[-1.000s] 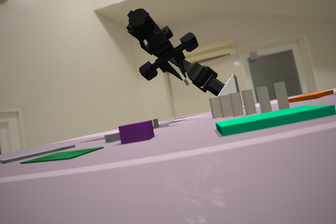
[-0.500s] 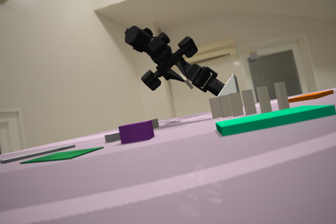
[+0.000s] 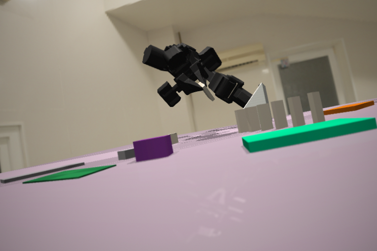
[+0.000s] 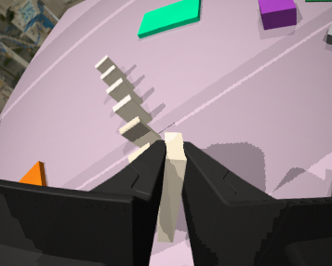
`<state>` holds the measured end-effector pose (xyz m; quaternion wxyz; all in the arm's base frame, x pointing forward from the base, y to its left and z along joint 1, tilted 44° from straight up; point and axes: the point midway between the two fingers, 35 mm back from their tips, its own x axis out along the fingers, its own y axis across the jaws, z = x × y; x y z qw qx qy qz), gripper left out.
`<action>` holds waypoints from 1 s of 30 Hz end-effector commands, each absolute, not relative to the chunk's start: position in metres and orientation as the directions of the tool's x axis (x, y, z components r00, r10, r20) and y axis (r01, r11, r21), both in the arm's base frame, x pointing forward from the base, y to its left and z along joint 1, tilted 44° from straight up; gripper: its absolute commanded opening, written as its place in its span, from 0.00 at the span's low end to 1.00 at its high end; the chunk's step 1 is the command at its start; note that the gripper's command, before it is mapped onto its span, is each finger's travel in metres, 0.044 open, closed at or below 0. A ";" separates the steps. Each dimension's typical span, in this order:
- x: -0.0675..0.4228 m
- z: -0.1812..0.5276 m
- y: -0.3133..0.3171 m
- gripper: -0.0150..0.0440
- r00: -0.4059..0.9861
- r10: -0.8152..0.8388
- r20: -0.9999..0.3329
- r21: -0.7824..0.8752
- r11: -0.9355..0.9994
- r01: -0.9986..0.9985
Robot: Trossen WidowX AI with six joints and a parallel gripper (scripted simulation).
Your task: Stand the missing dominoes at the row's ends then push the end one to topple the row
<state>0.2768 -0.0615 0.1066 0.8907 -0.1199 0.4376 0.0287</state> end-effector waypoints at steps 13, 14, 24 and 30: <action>0.269 0.122 -0.066 0.29 0.850 0.006 -0.527 -0.353 0.908 -0.226; 0.268 0.123 -0.066 0.29 0.860 0.009 -0.510 -0.368 0.902 -0.227; 0.256 0.133 -0.064 0.29 0.942 0.034 -0.333 -0.532 0.818 -0.218; 0.247 0.138 -0.061 0.29 0.972 0.052 -0.230 -0.637 0.747 -0.191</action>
